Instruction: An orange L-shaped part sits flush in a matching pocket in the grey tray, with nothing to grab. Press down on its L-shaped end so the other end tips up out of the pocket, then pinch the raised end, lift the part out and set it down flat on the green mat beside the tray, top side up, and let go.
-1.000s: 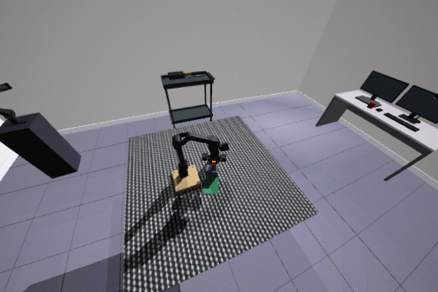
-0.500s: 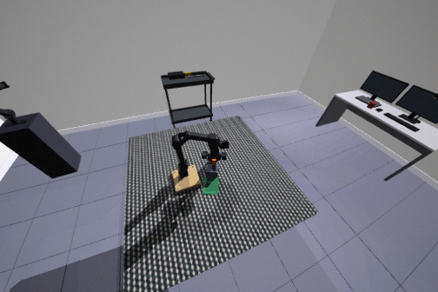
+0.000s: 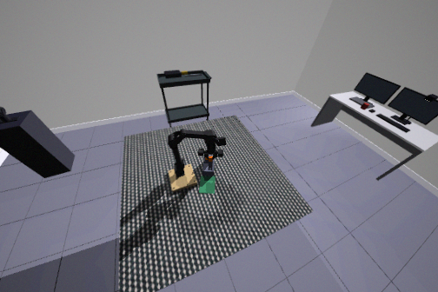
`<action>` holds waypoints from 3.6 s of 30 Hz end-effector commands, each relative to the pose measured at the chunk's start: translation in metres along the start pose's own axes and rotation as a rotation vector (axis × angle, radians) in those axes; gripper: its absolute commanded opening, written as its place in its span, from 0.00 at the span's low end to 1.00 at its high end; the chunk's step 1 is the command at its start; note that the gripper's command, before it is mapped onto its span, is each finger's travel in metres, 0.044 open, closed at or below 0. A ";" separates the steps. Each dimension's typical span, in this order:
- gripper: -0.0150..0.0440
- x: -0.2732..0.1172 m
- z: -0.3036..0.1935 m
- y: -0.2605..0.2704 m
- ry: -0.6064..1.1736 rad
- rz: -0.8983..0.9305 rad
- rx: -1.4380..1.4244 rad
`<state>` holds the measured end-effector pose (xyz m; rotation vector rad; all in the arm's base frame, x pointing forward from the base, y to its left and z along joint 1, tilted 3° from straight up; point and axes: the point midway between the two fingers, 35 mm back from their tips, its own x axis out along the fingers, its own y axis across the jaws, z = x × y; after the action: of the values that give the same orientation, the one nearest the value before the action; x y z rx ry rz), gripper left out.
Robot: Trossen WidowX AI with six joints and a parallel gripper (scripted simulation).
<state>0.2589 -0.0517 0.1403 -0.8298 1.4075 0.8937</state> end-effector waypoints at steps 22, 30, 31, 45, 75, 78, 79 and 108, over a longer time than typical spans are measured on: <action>0.25 -0.014 -0.025 0.001 -0.001 -0.003 -0.004; 0.25 -0.013 -0.056 0.003 0.001 -0.003 -0.004; 0.25 -0.013 -0.059 0.004 0.002 -0.003 -0.004; 0.25 -0.013 -0.113 0.008 0.006 -0.002 -0.004; 0.25 0.005 -0.167 0.014 0.011 -0.002 -0.003; 0.25 0.009 -0.167 0.014 0.011 -0.002 -0.003; 0.25 0.011 -0.167 0.014 0.011 -0.002 -0.003; 0.25 0.057 -0.167 0.014 0.011 -0.001 -0.003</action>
<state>0.1702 -0.1931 0.0865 -0.8344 1.4145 0.8900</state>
